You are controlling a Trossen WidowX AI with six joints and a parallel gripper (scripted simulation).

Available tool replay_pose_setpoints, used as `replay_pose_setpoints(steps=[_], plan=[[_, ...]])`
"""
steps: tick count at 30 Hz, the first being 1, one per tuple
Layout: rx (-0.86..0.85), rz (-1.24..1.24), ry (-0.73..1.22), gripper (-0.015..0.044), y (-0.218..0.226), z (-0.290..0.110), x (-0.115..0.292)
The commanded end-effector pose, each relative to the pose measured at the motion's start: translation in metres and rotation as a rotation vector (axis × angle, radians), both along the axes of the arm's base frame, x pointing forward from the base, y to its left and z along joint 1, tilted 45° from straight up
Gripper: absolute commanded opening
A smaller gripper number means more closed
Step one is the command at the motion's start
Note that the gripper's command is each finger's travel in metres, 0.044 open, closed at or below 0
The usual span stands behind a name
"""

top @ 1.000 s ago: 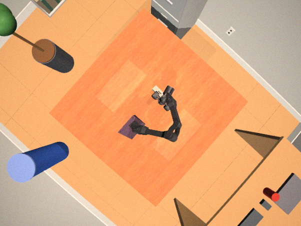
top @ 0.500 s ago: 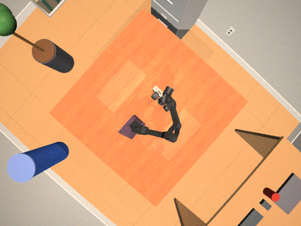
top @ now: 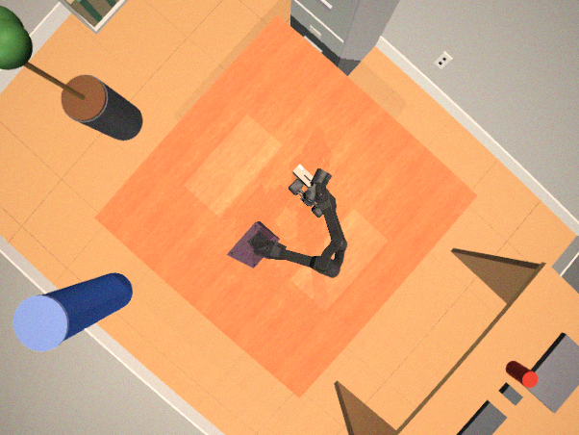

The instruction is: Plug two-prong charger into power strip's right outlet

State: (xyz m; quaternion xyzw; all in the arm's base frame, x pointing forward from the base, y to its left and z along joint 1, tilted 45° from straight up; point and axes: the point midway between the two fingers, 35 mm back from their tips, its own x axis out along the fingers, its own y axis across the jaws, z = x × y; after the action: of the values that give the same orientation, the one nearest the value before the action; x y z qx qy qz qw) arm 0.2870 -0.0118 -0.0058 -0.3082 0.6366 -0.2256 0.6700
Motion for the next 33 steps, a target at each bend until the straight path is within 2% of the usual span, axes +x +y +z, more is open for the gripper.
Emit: replay_pose_setpoints(steps=[1, 33], plan=[[-0.002, -0.003, -0.002, 0.044, -0.001, -0.001, -0.006], [-0.003, -0.003, 0.001, 0.044, -0.008, -0.003, -0.042]])
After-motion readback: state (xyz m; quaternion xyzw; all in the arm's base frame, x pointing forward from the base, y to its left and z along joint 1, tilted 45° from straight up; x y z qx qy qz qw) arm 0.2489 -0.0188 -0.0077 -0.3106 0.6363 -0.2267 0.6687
